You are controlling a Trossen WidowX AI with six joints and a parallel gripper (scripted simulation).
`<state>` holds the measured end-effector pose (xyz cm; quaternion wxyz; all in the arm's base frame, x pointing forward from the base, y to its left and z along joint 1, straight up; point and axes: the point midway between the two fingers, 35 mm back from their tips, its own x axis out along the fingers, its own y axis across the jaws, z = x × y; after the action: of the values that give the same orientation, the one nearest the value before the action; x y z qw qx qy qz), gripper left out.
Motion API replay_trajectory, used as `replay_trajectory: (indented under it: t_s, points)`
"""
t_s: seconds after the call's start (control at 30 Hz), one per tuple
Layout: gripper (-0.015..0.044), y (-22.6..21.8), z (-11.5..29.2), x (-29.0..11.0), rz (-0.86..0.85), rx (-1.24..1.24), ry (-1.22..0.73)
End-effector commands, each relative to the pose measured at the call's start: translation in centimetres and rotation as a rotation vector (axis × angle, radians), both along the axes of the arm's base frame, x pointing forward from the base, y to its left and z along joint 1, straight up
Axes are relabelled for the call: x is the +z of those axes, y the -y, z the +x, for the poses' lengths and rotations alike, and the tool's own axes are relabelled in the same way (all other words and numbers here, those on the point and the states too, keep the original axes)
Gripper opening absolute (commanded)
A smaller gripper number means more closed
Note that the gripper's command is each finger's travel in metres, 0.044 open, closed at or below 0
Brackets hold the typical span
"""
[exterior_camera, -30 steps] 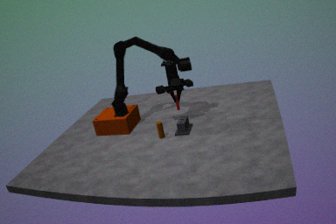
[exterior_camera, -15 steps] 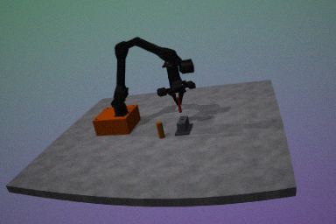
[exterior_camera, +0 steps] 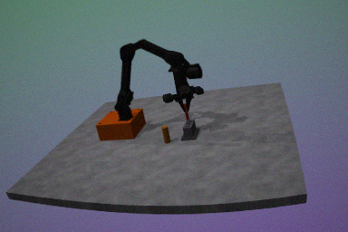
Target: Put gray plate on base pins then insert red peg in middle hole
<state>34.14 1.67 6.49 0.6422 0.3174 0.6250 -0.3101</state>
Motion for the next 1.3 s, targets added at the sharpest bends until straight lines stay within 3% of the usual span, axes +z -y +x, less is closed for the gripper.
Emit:
replay_trajectory:
  t_s: [0.0,1.27]
  points:
    - [0.0,1.06,0.54,0.15,0.0,0.002,0.005]
    - [0.0,1.96,0.8,0.14,0.0,-0.001,0.005]
